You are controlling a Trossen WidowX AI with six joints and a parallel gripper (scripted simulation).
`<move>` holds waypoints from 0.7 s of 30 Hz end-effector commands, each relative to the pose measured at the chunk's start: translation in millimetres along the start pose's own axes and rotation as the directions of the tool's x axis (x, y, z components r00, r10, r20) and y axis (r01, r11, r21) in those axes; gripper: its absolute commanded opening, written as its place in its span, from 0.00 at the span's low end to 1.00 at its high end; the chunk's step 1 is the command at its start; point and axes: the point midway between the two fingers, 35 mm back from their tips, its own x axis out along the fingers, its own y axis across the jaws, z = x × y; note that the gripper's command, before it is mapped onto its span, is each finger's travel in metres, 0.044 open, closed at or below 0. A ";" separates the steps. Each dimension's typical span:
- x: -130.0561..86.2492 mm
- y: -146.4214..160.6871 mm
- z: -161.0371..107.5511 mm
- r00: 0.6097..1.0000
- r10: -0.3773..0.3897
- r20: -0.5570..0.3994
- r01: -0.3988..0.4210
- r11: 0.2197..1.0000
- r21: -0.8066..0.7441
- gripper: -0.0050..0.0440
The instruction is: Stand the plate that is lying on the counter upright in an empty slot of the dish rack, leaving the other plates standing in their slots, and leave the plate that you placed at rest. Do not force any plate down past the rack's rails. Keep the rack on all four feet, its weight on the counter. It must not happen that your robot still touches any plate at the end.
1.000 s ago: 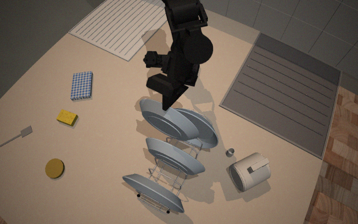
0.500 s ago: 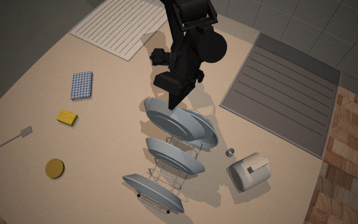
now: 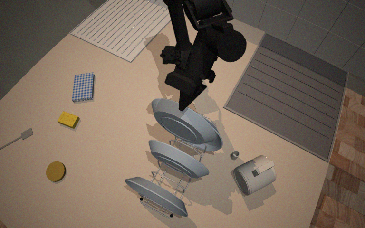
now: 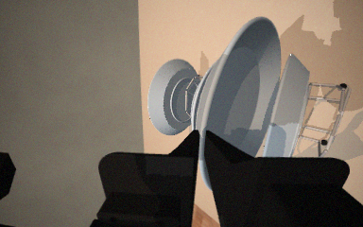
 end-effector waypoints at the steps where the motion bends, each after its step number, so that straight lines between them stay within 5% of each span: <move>1: -8.5 7.2 -5.0 1.000 0.024 -0.008 -0.024 1.000 0.014 0.10; 21: -24.3 11.2 -23.8 0.999 0.043 -0.006 -0.043 0.999 0.010 0.10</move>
